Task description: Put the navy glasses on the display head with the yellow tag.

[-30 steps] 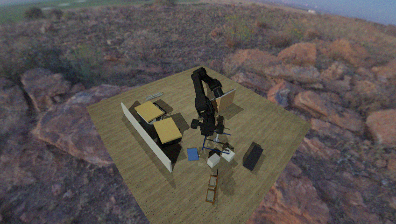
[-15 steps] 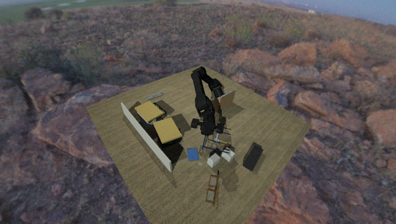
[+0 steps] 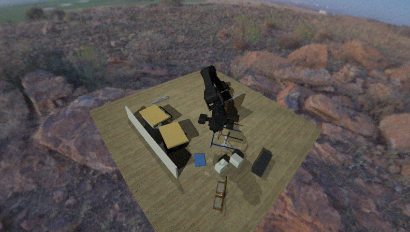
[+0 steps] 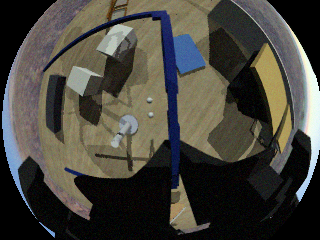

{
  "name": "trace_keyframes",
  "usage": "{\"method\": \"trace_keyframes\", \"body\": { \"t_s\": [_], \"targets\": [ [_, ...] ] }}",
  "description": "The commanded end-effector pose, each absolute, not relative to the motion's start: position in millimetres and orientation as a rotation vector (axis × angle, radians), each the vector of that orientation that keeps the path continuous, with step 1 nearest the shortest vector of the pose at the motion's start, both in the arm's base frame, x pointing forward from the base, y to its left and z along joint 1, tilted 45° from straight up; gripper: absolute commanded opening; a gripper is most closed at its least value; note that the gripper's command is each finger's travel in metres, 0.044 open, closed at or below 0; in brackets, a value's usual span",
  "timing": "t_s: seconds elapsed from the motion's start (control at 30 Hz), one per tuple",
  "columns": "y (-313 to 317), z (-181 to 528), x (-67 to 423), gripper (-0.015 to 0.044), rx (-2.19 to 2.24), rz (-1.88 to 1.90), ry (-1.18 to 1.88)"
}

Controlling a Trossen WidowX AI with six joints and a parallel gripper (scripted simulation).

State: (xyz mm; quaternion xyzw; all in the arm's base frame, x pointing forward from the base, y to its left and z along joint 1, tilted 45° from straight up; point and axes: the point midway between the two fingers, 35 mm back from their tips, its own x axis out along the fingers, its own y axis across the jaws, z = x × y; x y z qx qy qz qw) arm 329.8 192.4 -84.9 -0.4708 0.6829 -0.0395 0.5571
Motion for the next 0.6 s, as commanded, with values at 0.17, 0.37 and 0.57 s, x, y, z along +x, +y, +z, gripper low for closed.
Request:
{"method": "trace_keyframes", "body": {
  "t_s": [0.17,0.37,0.57],
  "targets": [
    [175.7,-64.2,328.7,0.0,-1.15,-0.052,1.639],
    [157.5,-42.1,325.8,0.0,-1.205,0.008,1.653],
    [138.4,-21.5,320.3,0.0,-1.26,0.068,1.665]
  ]
}}
